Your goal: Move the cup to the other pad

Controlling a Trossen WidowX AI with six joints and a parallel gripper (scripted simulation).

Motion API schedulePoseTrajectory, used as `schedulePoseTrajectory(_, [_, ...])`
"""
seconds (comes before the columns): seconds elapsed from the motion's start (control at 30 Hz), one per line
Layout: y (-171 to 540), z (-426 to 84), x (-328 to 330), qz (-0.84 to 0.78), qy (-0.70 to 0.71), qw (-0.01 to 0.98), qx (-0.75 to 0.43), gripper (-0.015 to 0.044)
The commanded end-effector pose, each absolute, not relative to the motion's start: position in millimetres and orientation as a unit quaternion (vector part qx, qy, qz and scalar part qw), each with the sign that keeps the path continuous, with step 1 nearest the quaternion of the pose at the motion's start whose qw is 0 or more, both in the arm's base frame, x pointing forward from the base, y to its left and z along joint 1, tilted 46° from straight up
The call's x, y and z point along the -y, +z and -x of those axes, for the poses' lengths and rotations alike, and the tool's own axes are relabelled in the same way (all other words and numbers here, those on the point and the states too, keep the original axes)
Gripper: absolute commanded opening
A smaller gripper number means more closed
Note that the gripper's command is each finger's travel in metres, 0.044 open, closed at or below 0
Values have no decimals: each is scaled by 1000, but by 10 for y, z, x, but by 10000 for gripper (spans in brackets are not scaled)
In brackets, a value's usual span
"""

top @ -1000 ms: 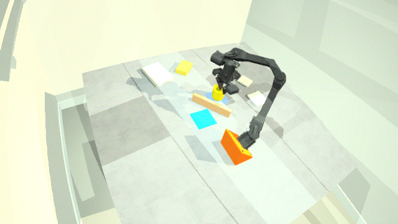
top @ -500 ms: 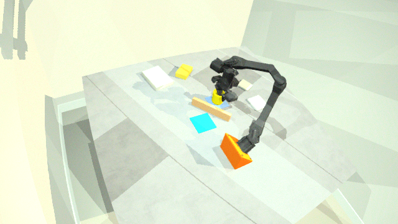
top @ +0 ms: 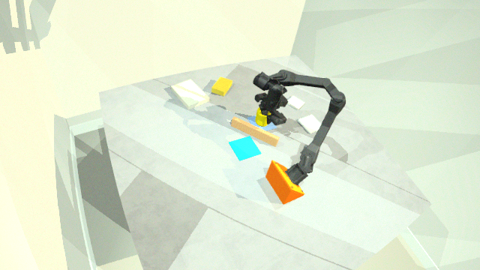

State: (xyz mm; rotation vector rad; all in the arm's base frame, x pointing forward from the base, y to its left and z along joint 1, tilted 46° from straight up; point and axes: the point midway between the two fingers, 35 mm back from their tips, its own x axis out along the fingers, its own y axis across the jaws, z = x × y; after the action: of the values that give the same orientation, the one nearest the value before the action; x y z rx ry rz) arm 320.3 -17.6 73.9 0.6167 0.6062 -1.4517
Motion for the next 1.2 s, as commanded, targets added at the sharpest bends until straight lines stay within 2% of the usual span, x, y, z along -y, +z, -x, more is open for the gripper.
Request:
schedulePoseTrajectory(0.0, [741, -3205, 175, -273, -642, 664, -268, 127])
schedulePoseTrajectory(0.6, [741, -3205, 175, -273, -642, 664, -268, 0])
schedulePoseTrajectory(1.17, [1021, -3217, -122, -272, -641, 664, -270, 0])
